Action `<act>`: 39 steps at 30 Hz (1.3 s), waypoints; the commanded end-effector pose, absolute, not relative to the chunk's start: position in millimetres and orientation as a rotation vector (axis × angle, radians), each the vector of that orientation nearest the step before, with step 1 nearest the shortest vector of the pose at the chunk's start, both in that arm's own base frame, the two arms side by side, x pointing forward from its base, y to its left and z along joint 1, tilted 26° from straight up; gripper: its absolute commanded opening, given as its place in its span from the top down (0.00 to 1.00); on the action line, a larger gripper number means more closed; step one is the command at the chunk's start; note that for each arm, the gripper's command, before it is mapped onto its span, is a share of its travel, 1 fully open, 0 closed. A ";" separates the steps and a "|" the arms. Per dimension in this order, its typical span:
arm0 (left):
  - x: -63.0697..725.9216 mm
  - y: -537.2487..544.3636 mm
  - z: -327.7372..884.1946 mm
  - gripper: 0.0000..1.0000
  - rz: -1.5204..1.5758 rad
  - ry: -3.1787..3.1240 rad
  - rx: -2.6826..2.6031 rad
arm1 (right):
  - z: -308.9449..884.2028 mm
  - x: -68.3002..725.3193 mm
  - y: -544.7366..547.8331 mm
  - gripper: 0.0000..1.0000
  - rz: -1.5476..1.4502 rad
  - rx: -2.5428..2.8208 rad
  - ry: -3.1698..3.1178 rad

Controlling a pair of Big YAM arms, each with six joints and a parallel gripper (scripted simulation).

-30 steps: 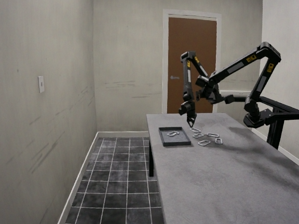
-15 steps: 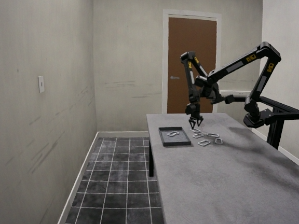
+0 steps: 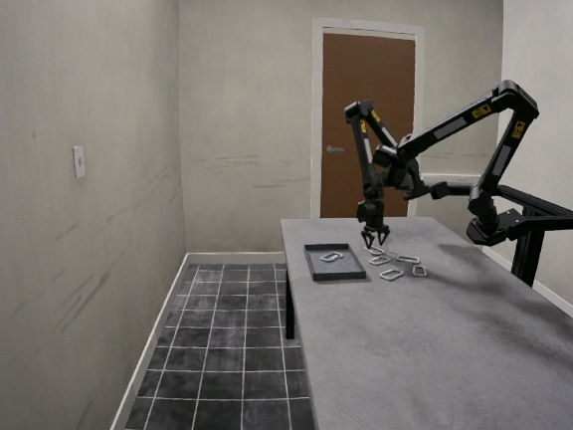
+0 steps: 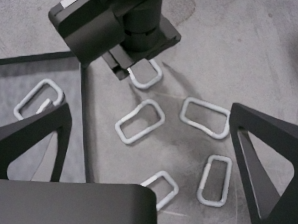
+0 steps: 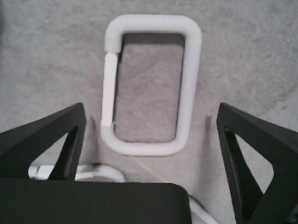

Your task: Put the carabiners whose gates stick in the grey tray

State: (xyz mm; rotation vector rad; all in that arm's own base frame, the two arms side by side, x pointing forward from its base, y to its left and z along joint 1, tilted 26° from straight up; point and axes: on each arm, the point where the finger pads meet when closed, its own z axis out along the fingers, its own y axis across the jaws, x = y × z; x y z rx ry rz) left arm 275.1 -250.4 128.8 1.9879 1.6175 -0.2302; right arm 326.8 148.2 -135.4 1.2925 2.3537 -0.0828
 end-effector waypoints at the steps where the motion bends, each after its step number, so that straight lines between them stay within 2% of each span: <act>1: 283.6 -257.3 144.9 0.00 -0.213 1.573 1.981 | -139.7 334.1 148.7 0.17 -0.065 1.318 2.338; 10: 283.6 -257.3 144.9 0.00 -0.213 1.573 1.981 | -151.6 339.1 144.6 0.17 -0.069 1.308 2.345; 13: 283.6 -257.3 144.9 0.00 -0.213 1.573 1.981 | -146.6 339.9 150.4 0.50 -0.050 1.295 2.345; 22: 283.6 -257.3 144.9 0.00 -0.213 1.573 1.981 | -146.8 336.3 148.7 0.50 -0.062 1.302 2.344; 25: 283.6 -257.3 144.9 0.00 -0.213 1.573 1.981 | -146.8 336.3 148.7 0.16 -0.062 1.302 2.344; 26: 283.6 -257.3 144.9 0.00 -0.213 1.573 1.981 | -146.8 336.3 148.7 0.12 -0.062 1.302 2.344; 35: 283.6 -257.3 144.9 0.00 -0.213 1.573 1.981 | -146.8 336.3 148.7 0.12 -0.062 1.302 2.344; 36: 283.6 -257.3 144.9 0.00 -0.213 1.573 1.981 | -138.9 343.7 153.4 0.01 -0.035 1.291 2.338; 39: 283.6 -257.3 144.9 0.00 -0.213 1.573 1.981 | -124.8 353.9 166.3 0.00 0.010 1.278 2.339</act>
